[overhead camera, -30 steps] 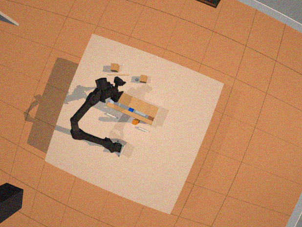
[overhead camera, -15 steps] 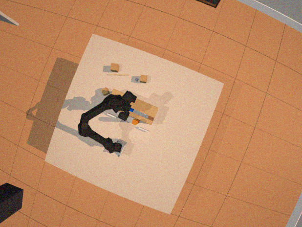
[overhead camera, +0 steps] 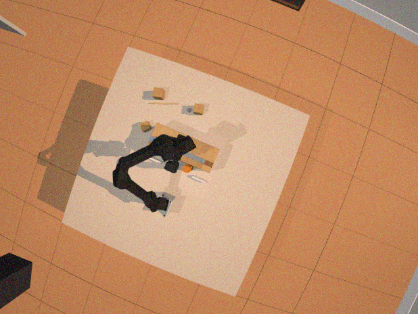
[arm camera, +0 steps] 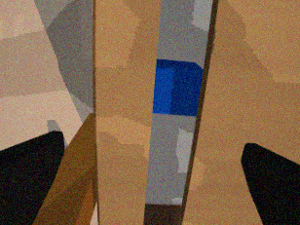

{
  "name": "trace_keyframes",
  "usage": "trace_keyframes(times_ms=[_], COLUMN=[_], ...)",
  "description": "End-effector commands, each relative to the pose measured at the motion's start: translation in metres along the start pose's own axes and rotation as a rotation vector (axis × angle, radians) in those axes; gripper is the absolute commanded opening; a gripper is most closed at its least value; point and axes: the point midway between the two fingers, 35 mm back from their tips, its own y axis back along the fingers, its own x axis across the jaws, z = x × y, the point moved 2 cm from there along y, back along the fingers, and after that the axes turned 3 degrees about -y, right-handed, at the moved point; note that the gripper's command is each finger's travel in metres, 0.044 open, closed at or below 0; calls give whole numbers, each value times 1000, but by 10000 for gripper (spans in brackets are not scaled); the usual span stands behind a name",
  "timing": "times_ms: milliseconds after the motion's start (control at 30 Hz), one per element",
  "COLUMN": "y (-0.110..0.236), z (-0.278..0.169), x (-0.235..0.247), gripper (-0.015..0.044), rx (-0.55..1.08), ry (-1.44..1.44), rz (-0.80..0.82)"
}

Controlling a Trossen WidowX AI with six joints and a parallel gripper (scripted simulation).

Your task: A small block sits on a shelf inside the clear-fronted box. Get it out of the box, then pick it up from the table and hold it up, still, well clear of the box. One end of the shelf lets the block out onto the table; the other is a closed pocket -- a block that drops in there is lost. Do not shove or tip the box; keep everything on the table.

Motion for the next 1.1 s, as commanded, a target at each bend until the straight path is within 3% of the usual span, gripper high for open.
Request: trace_keyframes(times_ms=[0,1067], y=[1,3], z=[-6,-58], x=[-1,-7], gripper=[400,400], rx=[-5,0], ry=[-1,-1], rz=[-2,-3])
